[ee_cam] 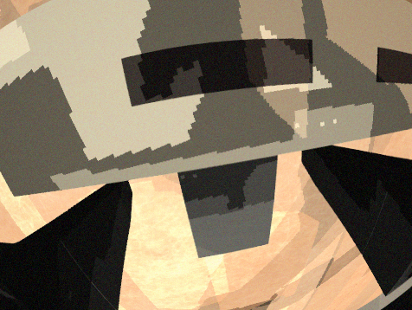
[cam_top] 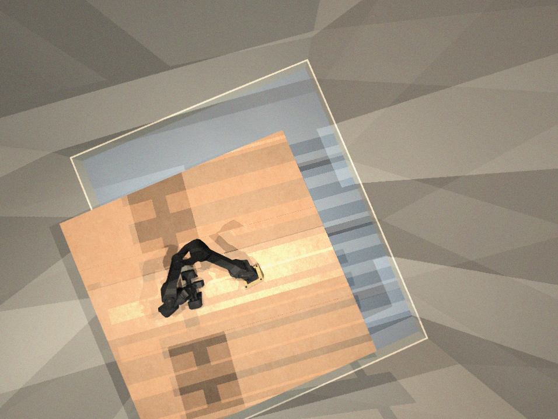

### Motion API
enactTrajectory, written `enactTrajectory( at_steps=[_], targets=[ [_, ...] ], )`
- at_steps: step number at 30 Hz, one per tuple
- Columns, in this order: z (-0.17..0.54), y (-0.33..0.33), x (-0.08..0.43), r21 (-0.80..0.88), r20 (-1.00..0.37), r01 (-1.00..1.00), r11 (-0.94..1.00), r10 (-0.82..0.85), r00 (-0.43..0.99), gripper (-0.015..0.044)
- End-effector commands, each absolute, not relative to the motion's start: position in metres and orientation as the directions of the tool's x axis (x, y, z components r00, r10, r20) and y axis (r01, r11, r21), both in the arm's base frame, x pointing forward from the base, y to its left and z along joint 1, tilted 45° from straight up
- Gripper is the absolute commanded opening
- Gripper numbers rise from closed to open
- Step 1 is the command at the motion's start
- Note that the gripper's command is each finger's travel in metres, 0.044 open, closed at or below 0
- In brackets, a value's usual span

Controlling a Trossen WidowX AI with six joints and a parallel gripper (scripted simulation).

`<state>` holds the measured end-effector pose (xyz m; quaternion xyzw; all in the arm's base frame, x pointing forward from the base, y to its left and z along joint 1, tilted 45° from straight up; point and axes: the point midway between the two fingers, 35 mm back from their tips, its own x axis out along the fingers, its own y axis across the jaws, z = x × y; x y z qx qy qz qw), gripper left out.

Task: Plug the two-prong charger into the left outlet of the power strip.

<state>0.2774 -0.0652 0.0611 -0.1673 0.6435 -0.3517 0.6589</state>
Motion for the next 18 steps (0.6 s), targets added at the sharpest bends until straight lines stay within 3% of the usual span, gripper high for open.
enactTrajectory(
  at_steps=[1,18],
  targets=[
    [0.0608,-0.0653,0.2764,-0.674,-0.729,0.249,0.695,-0.680,-0.074,0.0440],
    [0.0596,-0.0639,0.2703,-0.674,-0.727,0.253,0.694,-0.683,-0.067,0.0440]
  ],
)
